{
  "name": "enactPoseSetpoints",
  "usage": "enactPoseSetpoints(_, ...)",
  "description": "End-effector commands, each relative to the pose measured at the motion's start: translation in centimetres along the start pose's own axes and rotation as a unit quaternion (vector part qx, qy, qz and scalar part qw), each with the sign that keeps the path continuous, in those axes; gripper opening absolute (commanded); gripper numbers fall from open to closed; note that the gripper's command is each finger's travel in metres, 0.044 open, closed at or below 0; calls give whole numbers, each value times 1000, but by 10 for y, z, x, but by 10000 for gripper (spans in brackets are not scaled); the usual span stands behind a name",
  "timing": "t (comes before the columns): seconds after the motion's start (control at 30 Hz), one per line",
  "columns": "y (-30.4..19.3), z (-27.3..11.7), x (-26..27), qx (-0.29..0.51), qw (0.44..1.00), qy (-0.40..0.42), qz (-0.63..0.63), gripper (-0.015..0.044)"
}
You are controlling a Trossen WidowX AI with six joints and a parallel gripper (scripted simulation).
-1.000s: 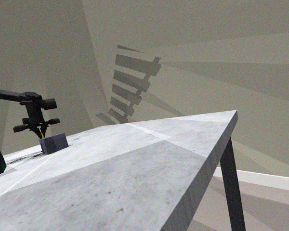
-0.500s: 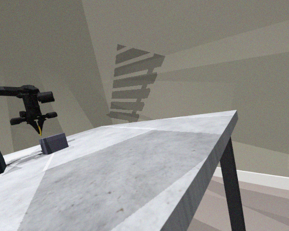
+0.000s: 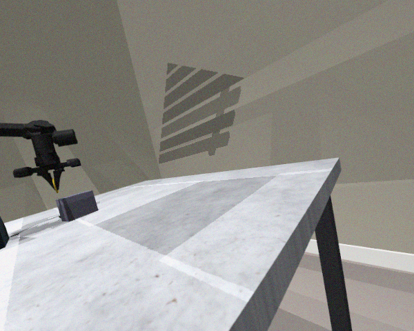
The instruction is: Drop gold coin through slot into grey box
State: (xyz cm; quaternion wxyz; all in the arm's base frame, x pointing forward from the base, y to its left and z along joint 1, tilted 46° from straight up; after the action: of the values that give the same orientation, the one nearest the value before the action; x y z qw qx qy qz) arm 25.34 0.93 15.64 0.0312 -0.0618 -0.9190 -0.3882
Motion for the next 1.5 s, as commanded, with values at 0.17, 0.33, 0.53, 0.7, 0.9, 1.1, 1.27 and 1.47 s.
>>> enactPoseSetpoints(0.17, 1, -1, 0, 2, 987, -1, 159, 0)
enactPoseSetpoints(0.33, 1, -1, 0, 2, 970, -1, 243, 0)
enactPoseSetpoints(0.53, 1, -1, 0, 2, 940, -1, 341, 0)
enactPoseSetpoints(0.7, 2, -1, 0, 1, 907, -1, 420, 0)
enactPoseSetpoints(0.9, 2, -2, 0, 1, 859, -1, 511, 0)
enactPoseSetpoints(1.1, 2, -2, 0, 1, 837, -1, 547, 0)
enactPoseSetpoints(1.27, 1, -2, -1, 2, 836, -2, 549, 0)
enactPoseSetpoints(1.47, -11, -2, -8, 5, 835, -4, 550, 0)
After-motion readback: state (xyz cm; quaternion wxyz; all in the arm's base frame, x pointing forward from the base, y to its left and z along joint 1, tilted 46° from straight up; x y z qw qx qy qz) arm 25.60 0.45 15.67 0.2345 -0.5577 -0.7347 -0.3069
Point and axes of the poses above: the point midway between the two fingers, 35 mm back from their tips, its own z axis out along the fingers, its own x axis across the jaws, y = z × x, the point moved 6 cm from there along -z, back along the fingers, and after that the axes turned 3 degrees about -z, right-handed, at the moved point
